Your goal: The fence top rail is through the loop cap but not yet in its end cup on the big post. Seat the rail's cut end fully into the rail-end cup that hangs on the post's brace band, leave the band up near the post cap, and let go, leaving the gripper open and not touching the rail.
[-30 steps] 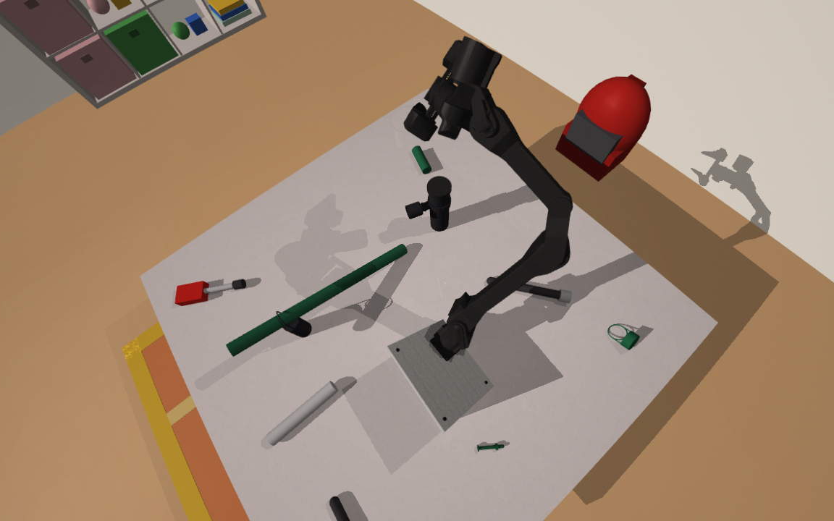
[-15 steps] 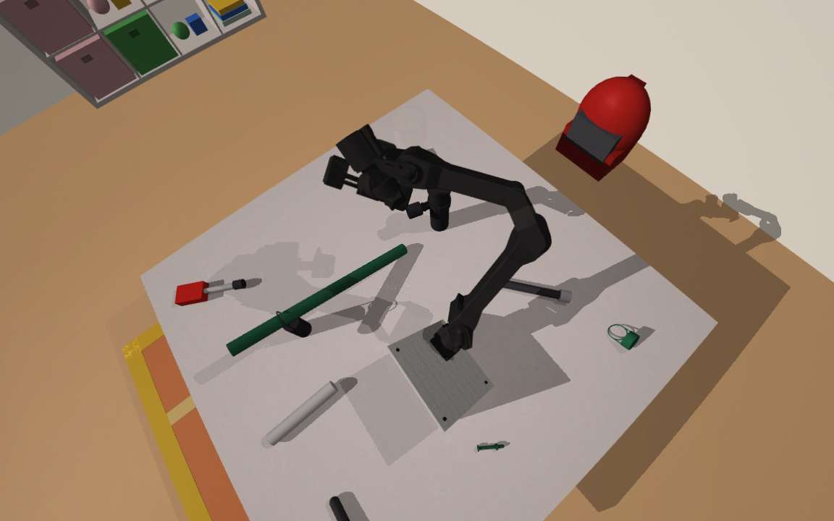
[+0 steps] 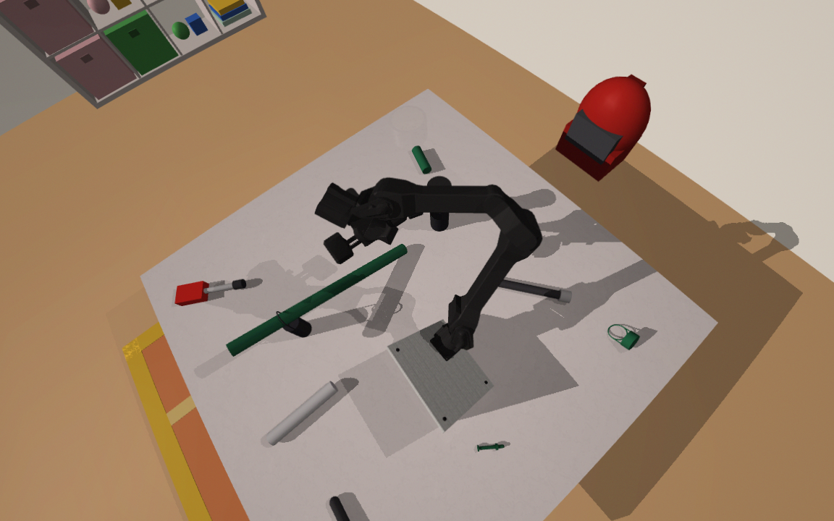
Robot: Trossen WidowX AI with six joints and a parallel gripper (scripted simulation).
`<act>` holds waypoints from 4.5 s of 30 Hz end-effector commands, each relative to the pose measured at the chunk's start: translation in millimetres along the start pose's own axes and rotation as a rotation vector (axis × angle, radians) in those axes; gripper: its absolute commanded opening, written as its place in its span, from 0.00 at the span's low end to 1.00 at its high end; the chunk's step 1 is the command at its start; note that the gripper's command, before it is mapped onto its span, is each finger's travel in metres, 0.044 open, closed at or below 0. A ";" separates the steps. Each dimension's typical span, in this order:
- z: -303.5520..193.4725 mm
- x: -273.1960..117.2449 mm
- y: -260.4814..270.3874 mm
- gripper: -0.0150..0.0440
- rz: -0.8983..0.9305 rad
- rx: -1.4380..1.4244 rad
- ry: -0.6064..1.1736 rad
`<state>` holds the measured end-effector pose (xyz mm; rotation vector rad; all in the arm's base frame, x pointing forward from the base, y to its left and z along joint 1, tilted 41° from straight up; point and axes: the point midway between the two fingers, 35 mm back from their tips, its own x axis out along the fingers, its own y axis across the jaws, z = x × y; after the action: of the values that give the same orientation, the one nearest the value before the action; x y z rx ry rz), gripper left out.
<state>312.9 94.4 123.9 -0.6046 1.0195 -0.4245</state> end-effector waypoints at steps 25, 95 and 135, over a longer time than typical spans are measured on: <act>6.9 32.4 -151.7 1.00 -0.120 -1.321 0.125; -20.8 145.9 -165.4 1.00 -0.128 -1.320 0.126; -36.3 137.1 -161.8 0.25 -0.052 -1.495 0.054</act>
<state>339.8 -120.6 124.5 -1.9205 1.2791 0.3465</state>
